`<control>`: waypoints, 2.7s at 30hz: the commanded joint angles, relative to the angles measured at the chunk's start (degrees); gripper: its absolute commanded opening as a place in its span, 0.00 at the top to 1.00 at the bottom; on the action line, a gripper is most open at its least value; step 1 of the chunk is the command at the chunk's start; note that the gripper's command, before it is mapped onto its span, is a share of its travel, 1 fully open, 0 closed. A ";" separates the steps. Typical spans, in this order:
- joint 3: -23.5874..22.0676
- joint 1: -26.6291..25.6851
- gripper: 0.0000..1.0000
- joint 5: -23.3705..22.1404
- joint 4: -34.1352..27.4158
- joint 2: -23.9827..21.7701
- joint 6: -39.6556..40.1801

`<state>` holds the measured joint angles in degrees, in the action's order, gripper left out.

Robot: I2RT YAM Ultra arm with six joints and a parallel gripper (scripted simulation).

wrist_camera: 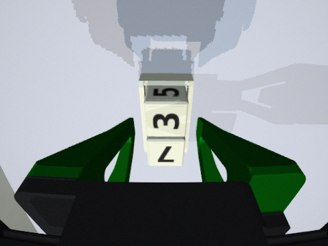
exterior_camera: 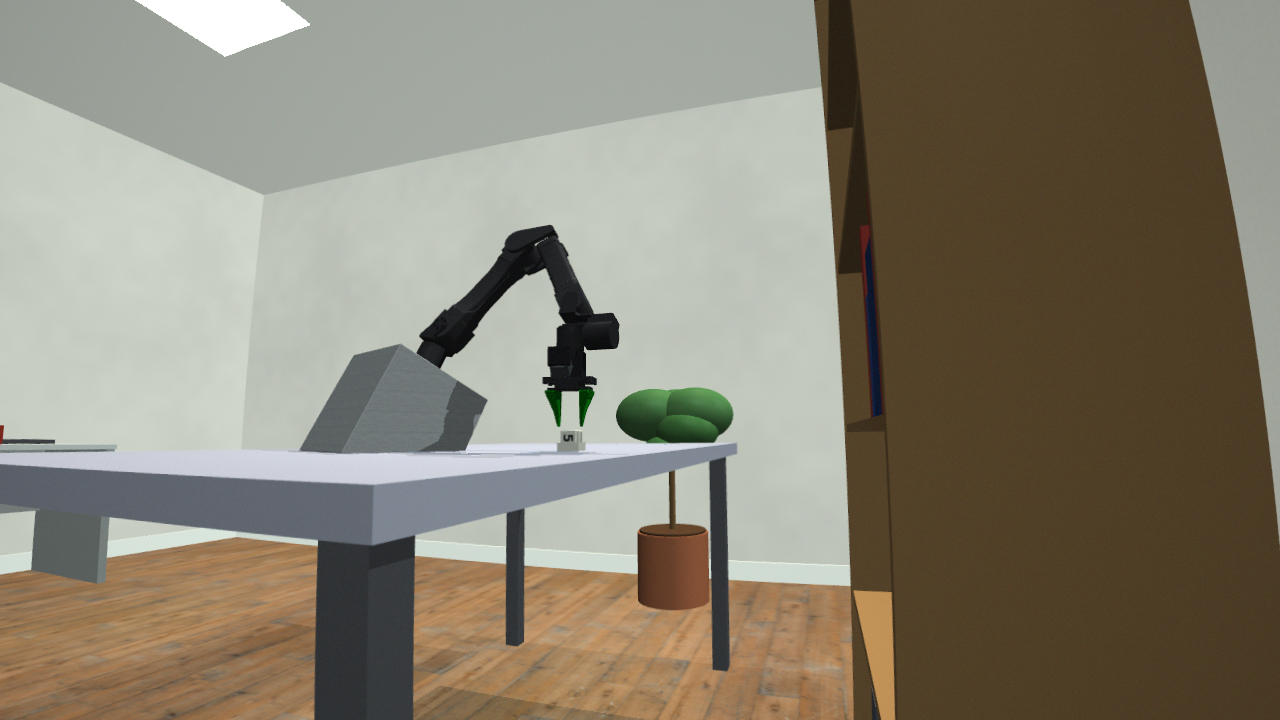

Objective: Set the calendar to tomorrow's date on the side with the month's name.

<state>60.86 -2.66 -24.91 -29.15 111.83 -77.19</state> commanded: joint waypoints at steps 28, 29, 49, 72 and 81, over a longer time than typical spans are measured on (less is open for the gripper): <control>-0.48 1.01 0.53 0.71 4.37 2.80 -1.54; -0.52 1.12 0.53 0.73 4.71 3.05 -1.67; -0.68 1.65 0.53 0.83 6.28 4.24 -2.23; -0.68 1.65 0.53 0.83 6.28 4.24 -2.23; -0.68 1.65 0.73 0.83 6.28 4.24 -2.23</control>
<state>60.10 -0.86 -24.67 -22.94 116.38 -79.40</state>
